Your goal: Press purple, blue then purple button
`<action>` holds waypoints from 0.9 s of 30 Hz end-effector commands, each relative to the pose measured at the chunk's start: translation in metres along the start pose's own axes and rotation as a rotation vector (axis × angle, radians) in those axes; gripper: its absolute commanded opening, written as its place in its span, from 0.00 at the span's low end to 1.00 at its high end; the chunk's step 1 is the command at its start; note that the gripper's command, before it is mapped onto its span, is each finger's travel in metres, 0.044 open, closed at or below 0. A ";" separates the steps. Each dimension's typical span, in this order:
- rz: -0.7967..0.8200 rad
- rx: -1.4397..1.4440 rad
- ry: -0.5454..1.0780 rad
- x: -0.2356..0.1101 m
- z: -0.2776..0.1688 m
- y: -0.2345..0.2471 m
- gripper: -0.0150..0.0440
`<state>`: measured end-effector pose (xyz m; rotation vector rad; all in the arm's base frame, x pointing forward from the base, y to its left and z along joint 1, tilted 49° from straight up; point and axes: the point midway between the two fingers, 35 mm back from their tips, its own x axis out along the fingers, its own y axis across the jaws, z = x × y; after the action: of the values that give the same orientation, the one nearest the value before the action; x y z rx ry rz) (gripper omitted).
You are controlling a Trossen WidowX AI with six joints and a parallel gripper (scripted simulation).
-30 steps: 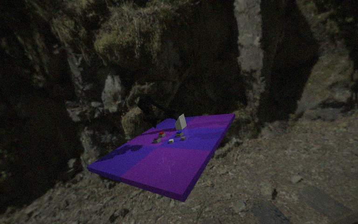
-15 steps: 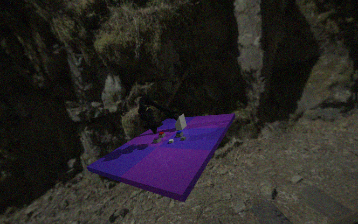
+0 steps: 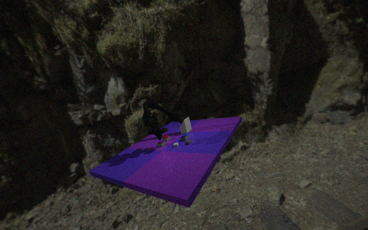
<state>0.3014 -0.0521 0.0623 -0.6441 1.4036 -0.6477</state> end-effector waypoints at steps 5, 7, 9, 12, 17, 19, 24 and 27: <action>-0.007 -0.008 0.000 0.014 -0.001 -0.001 0.29; -0.008 -0.008 0.000 0.017 -0.001 -0.001 0.29; -0.008 -0.008 0.000 0.020 -0.001 -0.001 0.29; -0.008 -0.008 0.000 0.021 -0.001 -0.001 0.29; -0.008 -0.008 0.000 0.021 -0.001 -0.001 0.29; -0.008 -0.008 0.000 0.021 -0.001 -0.001 0.29; -0.008 -0.008 0.000 0.021 -0.001 -0.001 0.29; -0.008 -0.008 0.000 0.021 -0.001 -0.001 0.29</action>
<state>0.3018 -0.0676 0.0487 -0.6463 1.4025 -0.6490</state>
